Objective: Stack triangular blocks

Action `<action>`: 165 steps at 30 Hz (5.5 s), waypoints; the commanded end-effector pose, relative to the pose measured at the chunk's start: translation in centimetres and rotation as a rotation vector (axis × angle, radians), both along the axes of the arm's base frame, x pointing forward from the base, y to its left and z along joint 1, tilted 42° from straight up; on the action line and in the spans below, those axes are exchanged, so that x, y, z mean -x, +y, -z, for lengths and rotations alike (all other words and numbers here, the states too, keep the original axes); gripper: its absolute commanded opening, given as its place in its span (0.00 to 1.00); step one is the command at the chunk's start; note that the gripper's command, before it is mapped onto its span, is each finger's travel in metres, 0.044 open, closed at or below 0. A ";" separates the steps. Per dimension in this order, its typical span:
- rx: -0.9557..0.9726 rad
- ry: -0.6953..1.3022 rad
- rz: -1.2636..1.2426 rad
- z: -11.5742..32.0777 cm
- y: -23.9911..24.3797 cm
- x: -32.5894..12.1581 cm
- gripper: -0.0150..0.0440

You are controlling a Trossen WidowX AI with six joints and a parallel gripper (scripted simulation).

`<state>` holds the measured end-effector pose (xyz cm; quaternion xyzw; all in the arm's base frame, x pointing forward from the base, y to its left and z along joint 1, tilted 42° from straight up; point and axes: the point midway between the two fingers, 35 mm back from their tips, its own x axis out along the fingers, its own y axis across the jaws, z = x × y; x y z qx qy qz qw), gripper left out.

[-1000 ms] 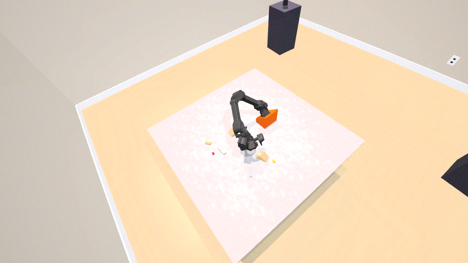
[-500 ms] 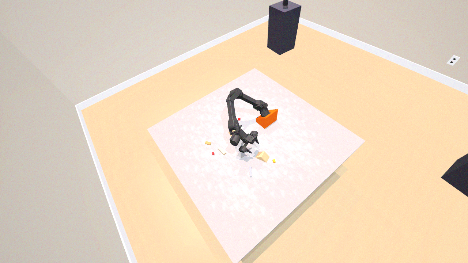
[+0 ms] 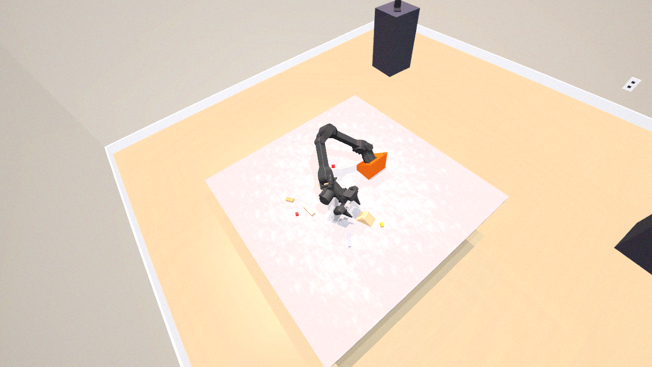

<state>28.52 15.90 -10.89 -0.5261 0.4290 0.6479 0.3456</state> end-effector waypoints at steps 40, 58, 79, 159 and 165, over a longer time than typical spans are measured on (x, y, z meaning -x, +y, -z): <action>0.011 0.028 -0.009 5.9 0.8 2.7 0.25; 0.007 0.030 -0.009 -0.1 6.1 3.8 0.25; 0.266 -0.038 0.416 0.8 6.2 4.2 0.25; 0.521 -0.905 1.938 -4.9 5.8 0.7 0.25; 0.518 -0.900 1.937 -7.1 4.6 -0.8 0.25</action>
